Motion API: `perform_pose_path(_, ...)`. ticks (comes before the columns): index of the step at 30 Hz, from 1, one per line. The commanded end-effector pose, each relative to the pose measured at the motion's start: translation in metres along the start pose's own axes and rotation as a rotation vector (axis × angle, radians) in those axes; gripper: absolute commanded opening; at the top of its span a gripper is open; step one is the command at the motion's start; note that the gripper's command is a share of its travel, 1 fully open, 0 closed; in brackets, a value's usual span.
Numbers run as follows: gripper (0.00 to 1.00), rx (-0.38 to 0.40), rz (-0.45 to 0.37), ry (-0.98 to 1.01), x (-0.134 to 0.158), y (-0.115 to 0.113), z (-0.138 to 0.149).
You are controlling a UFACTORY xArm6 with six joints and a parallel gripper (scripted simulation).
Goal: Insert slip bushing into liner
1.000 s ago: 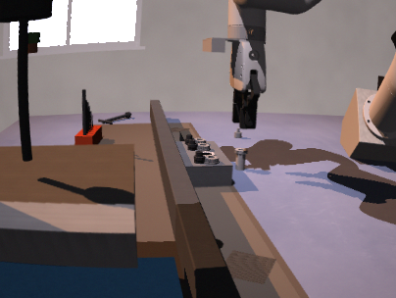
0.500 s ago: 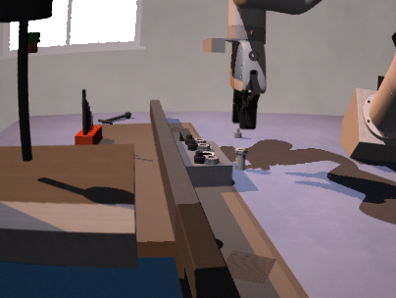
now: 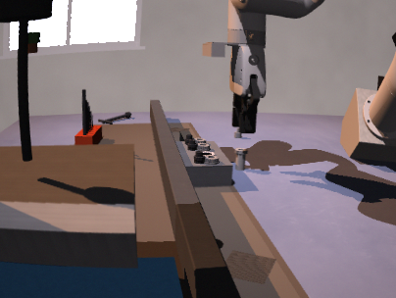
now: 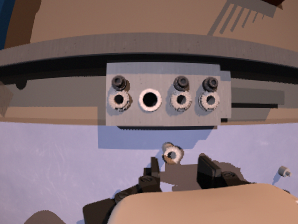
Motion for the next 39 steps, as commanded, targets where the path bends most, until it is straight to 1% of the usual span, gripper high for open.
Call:
perform_pose_path(1, 0.5, 0.001, 0.002, -0.001, -0.001, 0.004, 0.0)
perform_pose_path(19, 0.5, 0.001, 0.002, -0.001, -0.001, 0.022, 0.0)
perform_pose_path(39, 0.5, 0.001, 0.002, -0.001, -0.001, 0.029, 0.0)
Point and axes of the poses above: the point where the finger pads meet when closed, its own y axis out along the fingers, its own z axis across the jaws, x = y × z, the point moved 7 cm from there along -y, back along the fingers, and after that the axes turned 11 degrees about y, right-handed, at the moved point
